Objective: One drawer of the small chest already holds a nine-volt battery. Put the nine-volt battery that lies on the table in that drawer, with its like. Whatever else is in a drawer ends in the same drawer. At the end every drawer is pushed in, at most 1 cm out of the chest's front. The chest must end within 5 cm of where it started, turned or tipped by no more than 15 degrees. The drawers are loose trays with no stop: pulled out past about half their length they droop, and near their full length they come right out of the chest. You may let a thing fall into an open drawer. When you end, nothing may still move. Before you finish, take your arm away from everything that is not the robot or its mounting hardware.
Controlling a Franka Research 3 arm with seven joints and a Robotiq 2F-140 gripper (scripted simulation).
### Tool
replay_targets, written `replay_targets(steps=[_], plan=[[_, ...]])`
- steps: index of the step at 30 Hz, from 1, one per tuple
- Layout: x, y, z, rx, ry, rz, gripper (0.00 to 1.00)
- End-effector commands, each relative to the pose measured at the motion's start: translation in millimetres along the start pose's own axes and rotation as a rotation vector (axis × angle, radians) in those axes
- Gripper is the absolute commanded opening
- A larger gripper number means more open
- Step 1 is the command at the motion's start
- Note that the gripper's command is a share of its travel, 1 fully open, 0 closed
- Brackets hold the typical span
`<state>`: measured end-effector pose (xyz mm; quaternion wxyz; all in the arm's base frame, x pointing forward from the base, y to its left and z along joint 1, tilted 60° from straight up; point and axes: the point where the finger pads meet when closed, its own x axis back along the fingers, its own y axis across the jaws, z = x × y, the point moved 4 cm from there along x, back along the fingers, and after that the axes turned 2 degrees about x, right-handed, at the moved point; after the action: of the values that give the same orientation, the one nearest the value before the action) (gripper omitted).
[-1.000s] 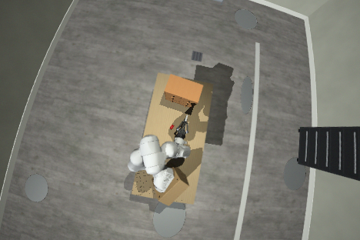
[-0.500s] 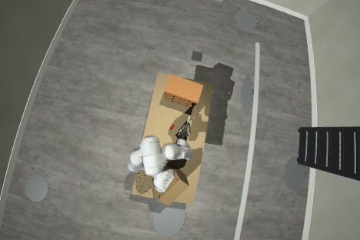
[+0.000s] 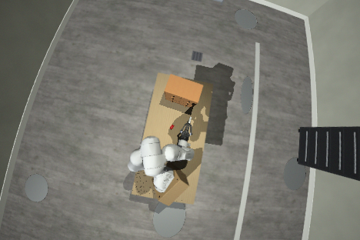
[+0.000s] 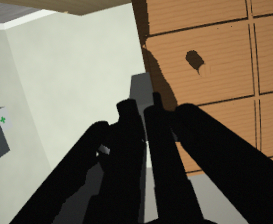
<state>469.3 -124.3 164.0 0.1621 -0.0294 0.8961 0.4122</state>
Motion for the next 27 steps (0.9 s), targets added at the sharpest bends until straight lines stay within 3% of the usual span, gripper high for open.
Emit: replay_targets(steps=[1, 27], plan=[[1.4, -2.8, 0.3, -0.02, 0.004, -0.002, 0.0], [3.2, -9.7, -1.9, -0.02, 0.004, -0.002, 0.0]])
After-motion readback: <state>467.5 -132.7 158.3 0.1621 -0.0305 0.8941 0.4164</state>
